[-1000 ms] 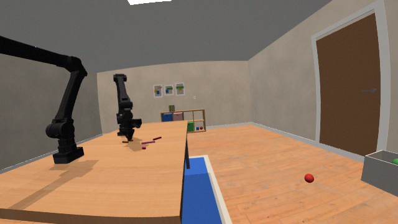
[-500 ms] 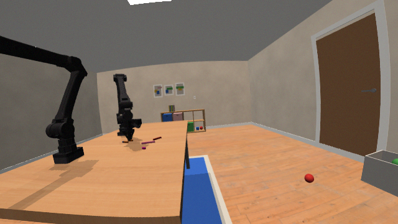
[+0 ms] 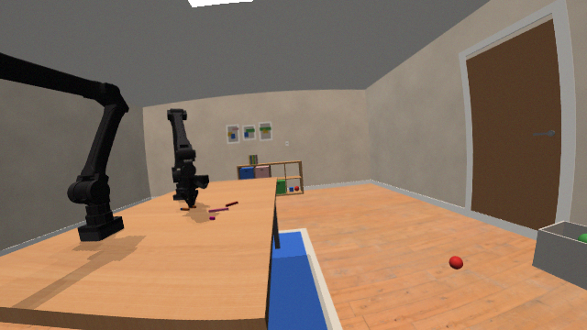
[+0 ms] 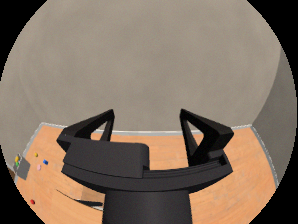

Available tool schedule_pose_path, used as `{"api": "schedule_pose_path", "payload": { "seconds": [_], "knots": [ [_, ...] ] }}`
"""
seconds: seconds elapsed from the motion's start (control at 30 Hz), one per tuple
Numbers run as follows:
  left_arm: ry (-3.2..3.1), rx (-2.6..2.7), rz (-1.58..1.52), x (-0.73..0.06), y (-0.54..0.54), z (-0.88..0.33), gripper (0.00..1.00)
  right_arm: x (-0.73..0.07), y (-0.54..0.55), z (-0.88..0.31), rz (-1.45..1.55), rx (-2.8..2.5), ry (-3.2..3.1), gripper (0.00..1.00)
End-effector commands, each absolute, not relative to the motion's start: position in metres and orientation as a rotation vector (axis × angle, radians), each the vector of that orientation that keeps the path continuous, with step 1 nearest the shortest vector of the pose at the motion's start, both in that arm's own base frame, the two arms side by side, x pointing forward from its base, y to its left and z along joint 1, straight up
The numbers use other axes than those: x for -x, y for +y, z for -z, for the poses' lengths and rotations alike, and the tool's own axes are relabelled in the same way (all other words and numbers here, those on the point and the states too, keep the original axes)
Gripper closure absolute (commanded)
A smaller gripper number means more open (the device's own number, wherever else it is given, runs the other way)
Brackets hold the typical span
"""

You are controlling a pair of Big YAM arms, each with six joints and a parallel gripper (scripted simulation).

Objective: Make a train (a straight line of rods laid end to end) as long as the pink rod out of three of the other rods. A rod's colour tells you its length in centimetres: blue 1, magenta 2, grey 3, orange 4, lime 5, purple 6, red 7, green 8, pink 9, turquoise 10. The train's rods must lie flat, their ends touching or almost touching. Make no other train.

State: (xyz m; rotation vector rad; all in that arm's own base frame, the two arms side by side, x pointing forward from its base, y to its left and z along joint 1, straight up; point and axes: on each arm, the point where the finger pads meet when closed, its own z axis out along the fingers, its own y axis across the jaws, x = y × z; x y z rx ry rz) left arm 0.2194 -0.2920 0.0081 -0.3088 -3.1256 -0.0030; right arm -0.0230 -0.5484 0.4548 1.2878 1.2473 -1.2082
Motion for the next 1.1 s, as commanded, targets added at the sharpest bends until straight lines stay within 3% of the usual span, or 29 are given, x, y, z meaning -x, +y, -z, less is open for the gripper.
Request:
{"api": "schedule_pose_path", "payload": {
  "seconds": [0.0, 1.07],
  "knots": [
    [-3.146, 0.338, -0.041, -0.2232, -0.3015, -0.0179, 0.96, 0.0268, -0.5442, -0.5005, 1.245, -1.245, 1.186, 0.00],
    [-3.148, 0.327, -0.043, -0.2226, -0.2993, -0.0185, 0.96, 0.0268, -0.5442, -0.5005, 1.245, -1.245, 1.186, 0.00]
  ]
}}
